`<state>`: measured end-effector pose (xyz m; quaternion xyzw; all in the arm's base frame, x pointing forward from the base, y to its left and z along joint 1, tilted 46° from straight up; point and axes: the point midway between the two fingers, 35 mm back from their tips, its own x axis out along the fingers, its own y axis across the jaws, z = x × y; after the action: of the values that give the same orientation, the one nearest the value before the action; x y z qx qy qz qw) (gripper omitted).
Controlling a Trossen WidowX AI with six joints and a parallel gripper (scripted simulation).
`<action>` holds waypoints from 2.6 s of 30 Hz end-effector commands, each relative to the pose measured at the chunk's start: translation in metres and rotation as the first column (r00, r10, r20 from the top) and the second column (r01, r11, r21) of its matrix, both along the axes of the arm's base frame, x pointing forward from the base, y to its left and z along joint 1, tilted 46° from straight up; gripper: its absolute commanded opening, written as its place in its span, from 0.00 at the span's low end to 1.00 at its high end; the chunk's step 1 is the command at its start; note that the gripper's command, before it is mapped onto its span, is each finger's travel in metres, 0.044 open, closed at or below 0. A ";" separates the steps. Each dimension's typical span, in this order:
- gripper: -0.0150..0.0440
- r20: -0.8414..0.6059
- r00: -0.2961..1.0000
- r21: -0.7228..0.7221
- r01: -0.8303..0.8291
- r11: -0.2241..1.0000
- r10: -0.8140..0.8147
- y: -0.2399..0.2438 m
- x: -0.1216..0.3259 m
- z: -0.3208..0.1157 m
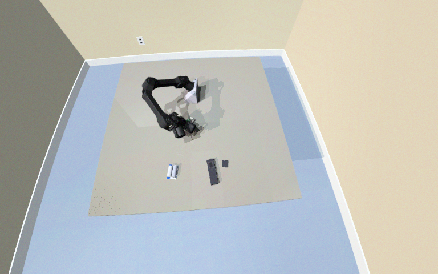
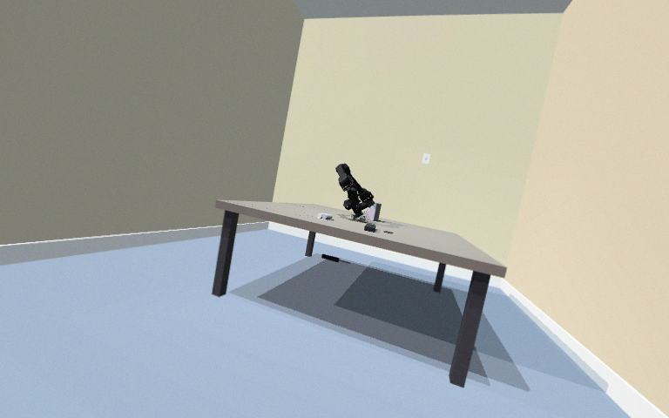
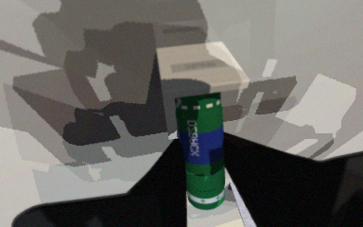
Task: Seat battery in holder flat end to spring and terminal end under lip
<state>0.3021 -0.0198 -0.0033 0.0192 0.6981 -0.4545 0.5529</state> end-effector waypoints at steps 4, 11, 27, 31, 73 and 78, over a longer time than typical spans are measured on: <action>0.39 0.022 1.000 -0.017 -0.015 1.000 0.015 -0.002 0.005 0.002; 0.39 0.032 0.999 -0.027 -0.027 0.999 0.028 -0.002 0.005 0.001; 0.39 0.089 0.991 -0.090 -0.092 0.992 0.100 -0.002 0.003 -0.006; 0.39 0.102 0.988 -0.106 -0.107 0.989 0.118 -0.002 0.002 -0.008; 0.39 0.237 0.924 -0.287 -0.227 0.931 0.299 -0.003 -0.006 -0.014; 0.39 0.255 0.913 -0.307 -0.235 0.922 0.317 -0.004 -0.007 -0.014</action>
<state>0.2920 -0.0201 -0.0201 -0.0849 0.5508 -0.4490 0.6985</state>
